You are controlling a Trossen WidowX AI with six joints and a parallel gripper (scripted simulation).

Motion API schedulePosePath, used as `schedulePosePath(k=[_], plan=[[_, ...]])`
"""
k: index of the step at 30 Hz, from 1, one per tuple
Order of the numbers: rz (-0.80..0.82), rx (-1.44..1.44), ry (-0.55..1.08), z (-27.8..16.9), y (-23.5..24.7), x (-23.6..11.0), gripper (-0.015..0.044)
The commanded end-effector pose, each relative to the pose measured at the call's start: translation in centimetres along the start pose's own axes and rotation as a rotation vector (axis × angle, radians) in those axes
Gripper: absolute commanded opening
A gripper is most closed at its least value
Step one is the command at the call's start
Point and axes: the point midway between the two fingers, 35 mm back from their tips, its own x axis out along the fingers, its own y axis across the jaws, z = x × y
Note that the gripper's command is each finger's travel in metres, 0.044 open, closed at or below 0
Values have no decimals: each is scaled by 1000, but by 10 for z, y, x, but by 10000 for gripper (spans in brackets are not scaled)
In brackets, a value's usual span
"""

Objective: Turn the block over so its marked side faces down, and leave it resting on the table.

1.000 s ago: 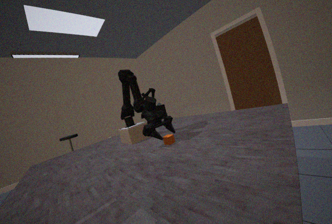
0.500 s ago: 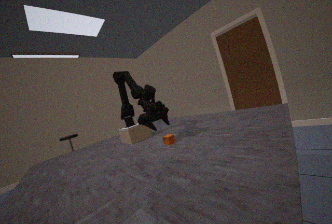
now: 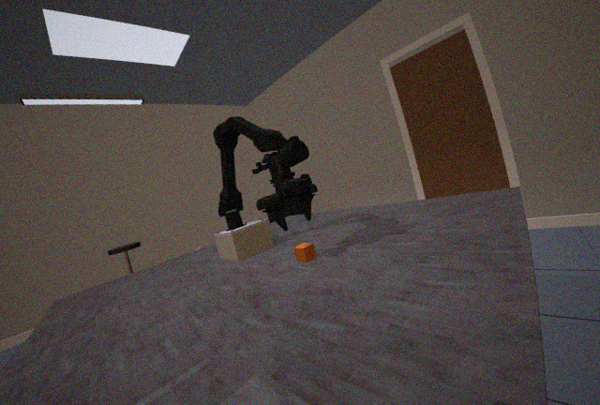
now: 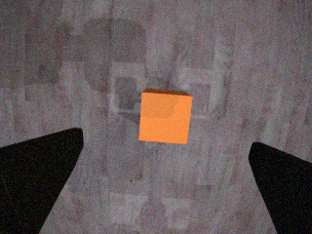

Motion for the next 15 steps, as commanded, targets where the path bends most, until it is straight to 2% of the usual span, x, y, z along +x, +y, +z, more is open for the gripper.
schedulePosePath(k=[1, 6, 10, 15], plan=[[1, 4, 104, 3, 0, -7, 440], [1, 4, 110, 5, -1, -7, 440], [1, 4, 110, -1, -2, 25, 440], [1, 4, 110, -1, -2, 30, 440]])
